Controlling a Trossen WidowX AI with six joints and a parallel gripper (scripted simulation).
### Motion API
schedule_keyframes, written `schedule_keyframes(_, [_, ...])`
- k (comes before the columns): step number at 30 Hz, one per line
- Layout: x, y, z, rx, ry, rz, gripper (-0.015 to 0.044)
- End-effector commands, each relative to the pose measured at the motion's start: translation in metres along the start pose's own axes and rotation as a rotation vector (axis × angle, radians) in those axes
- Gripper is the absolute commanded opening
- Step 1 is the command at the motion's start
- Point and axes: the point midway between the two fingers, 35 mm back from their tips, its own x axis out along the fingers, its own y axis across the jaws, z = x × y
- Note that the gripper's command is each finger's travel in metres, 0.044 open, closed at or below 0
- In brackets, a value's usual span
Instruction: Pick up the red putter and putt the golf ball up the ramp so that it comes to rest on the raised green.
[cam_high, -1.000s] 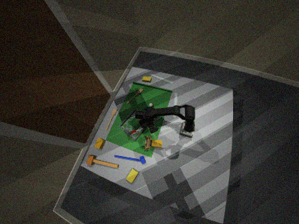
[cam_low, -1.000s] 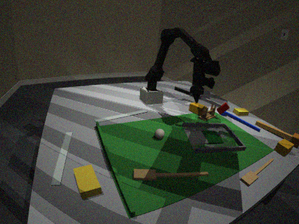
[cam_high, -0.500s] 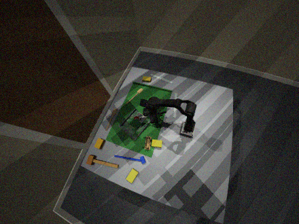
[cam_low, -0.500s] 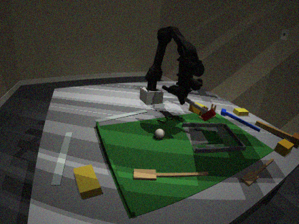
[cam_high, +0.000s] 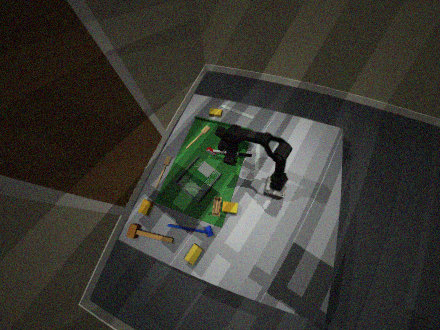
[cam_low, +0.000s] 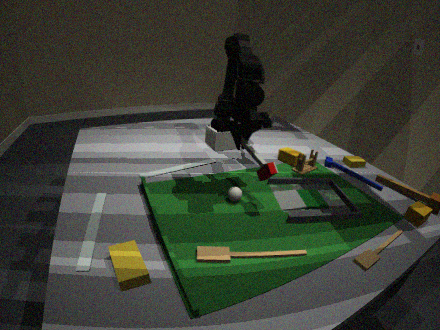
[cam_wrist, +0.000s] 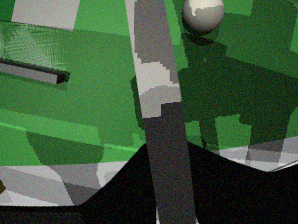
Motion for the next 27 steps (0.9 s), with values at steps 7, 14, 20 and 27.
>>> schedule_keyframes(7, [-0.004,-0.056,-0.029,0.277,0.021,-0.029,0.0])
schedule_keyframes(14, [-0.006,-0.075,-0.043,0.393,0.032,-0.035,0.0])
schedule_keyframes(20, [0.0,-0.076,-0.043,0.393,0.032,-0.035,0.0])
schedule_keyframes(27, [0.031,-0.076,-0.045,0.393,0.032,-0.035,0.0])
